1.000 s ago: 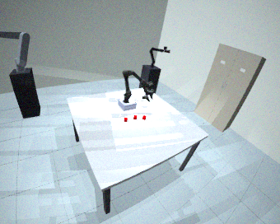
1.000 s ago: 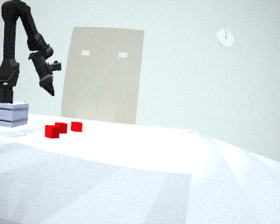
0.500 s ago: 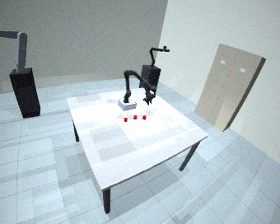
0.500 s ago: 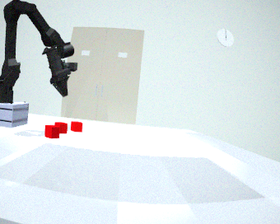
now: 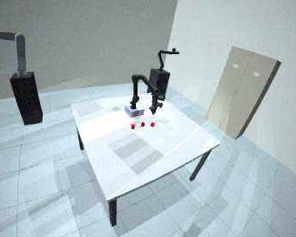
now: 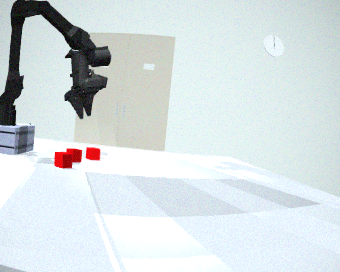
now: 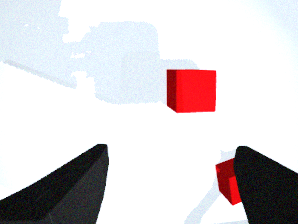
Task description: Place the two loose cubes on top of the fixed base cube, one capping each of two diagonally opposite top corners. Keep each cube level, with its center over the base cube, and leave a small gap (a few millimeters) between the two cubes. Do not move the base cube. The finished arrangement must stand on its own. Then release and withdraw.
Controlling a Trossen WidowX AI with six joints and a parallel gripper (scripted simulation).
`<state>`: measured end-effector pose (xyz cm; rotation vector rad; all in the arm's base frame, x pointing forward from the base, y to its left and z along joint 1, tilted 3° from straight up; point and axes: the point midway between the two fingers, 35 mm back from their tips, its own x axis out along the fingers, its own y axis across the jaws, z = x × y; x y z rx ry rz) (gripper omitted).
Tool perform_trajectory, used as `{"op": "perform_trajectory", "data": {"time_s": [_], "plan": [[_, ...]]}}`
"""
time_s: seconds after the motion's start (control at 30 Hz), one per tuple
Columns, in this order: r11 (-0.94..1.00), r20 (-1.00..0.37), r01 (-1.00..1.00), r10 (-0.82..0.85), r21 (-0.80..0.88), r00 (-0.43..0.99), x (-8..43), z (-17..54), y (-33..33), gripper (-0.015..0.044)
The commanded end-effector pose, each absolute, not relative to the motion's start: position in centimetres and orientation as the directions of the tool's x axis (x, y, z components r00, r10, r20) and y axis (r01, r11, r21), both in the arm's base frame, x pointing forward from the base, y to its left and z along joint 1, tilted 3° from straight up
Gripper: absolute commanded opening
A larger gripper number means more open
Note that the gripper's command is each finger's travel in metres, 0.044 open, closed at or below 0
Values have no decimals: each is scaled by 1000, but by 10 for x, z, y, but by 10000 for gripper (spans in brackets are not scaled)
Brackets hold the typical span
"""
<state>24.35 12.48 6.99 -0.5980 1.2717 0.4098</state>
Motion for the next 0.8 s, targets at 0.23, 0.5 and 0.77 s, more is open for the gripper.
{"op": "perform_trajectory", "data": {"time_s": [0.23, 0.5, 0.77], "plan": [[691, -990, -710, -68, -136, 123, 258, 74, 64, 265], [624, -998, -780, -49, -51, 26, 258, 79, 16, 265], [602, -999, -798, -36, -20, -2, 256, 76, 2, 265]]}}
